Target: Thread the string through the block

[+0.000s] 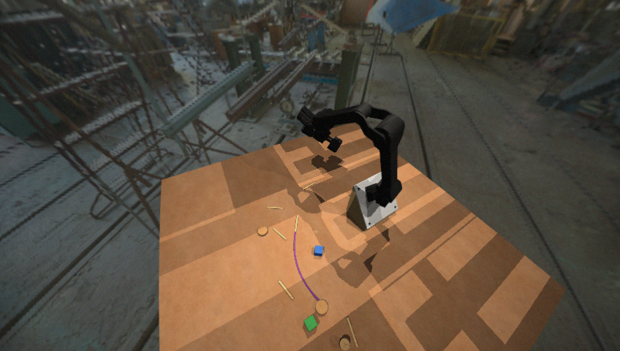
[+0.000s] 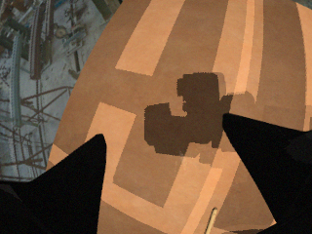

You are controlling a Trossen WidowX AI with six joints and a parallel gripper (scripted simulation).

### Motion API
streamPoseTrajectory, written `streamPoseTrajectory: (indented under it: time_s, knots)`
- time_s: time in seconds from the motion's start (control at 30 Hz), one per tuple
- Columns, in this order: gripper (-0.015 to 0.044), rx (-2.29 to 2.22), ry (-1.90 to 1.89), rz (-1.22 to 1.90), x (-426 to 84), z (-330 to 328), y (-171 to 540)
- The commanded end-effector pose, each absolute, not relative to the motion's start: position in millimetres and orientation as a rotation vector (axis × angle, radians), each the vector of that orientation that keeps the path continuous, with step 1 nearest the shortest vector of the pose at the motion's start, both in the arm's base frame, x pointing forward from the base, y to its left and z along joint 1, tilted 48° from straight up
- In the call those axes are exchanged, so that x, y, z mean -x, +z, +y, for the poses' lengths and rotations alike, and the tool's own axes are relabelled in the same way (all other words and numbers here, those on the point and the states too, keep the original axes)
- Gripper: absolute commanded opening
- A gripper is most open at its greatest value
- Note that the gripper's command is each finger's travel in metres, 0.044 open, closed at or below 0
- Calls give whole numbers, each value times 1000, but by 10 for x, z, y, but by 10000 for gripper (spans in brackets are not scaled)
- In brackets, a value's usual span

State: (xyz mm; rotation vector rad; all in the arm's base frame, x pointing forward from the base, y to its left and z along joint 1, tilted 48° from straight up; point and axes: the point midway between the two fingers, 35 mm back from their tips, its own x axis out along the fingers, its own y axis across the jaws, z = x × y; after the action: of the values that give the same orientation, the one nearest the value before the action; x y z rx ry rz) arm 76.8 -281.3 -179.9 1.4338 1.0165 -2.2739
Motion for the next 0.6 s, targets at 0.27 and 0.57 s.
streamPoseTrajectory:
  time_s: [0.27, 0.57]
  knots:
    - [440, -1241, -1529, 1469, -1526, -2480, -1577]
    - [440, -922, -788, 1684, -2136, -1992, -1312]
